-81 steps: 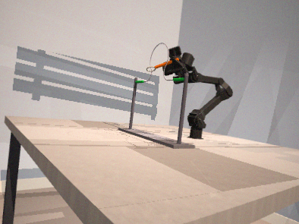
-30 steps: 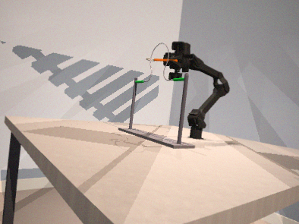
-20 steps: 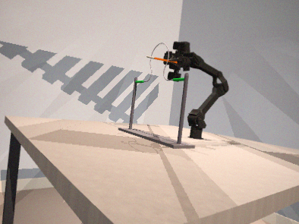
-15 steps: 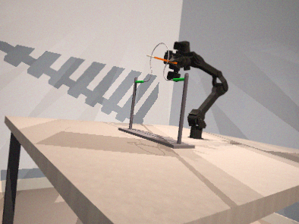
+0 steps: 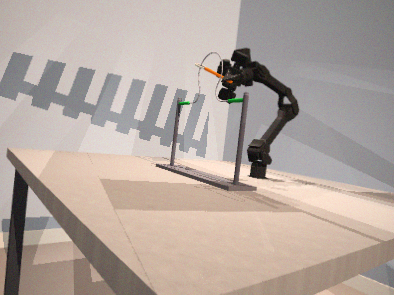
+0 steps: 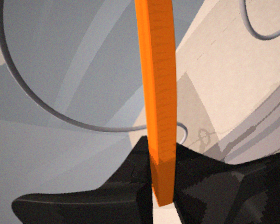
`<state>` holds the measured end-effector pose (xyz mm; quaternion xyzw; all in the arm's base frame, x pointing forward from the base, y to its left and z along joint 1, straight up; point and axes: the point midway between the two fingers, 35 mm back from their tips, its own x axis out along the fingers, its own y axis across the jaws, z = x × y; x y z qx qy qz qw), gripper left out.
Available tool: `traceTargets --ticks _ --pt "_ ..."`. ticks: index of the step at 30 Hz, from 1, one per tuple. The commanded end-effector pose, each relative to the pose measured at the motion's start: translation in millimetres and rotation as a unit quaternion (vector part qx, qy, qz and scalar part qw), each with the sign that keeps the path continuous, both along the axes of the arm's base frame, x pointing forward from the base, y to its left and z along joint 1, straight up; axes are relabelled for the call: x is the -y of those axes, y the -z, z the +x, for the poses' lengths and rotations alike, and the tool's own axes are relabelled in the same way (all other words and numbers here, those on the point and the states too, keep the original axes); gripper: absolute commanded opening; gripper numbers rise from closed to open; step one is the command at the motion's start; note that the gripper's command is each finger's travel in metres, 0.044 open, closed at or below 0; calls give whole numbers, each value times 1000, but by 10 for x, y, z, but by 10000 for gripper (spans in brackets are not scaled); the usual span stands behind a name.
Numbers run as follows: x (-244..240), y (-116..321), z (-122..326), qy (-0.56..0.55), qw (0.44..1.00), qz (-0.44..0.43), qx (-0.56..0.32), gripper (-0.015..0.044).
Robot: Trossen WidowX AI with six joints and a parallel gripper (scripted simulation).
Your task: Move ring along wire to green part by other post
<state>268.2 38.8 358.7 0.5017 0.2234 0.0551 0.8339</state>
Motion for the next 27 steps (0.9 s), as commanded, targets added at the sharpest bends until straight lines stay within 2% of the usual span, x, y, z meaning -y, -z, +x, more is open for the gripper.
traceTargets --ticks 1,27 --pt "16 14 5 2 999 -32 -2 -150" --pt "110 127 0 7 976 -216 -15 -150"
